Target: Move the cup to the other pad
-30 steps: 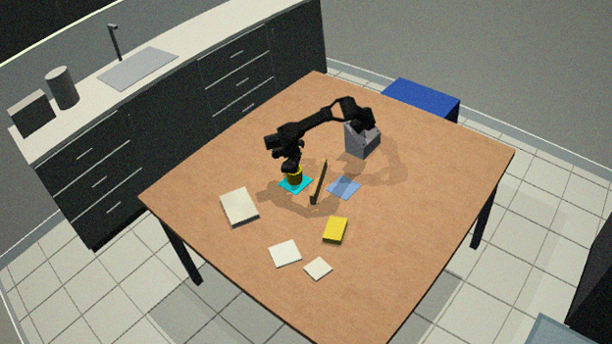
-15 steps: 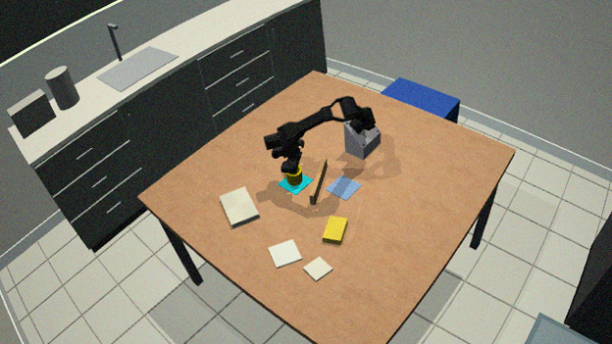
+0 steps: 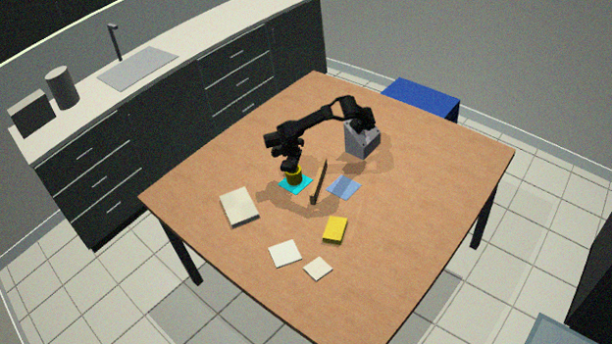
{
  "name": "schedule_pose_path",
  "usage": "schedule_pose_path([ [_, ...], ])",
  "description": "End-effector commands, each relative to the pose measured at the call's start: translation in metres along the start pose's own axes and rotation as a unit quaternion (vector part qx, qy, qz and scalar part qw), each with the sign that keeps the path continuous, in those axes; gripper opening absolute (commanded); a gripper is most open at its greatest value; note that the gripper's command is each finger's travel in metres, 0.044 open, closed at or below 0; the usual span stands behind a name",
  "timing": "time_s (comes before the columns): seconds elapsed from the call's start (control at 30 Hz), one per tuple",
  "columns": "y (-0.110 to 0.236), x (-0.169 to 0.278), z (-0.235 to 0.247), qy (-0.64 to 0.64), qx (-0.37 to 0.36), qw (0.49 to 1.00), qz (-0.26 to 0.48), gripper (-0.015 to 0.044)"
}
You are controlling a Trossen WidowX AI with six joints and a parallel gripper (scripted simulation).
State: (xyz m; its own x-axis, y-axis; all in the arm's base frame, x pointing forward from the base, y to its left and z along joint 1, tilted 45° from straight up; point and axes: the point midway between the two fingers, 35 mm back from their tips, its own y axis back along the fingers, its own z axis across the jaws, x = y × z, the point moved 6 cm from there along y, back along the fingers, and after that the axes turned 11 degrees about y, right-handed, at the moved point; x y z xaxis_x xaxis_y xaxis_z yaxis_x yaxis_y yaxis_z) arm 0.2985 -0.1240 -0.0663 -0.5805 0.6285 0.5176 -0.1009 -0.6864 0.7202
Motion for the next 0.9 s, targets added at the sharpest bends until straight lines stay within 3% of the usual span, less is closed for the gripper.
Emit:
schedule_pose_path([
  [0.0,0.006,0.0,0.001,0.002,0.003,1.0,0.0,0.0146],
  [0.77,0.043,-0.003,0.001,0.0,0.002,1.0,0.002,0.0146],
  [0.87,0.04,-0.003,0.0,-0.002,-0.002,1.0,0.001,0.0225],
])
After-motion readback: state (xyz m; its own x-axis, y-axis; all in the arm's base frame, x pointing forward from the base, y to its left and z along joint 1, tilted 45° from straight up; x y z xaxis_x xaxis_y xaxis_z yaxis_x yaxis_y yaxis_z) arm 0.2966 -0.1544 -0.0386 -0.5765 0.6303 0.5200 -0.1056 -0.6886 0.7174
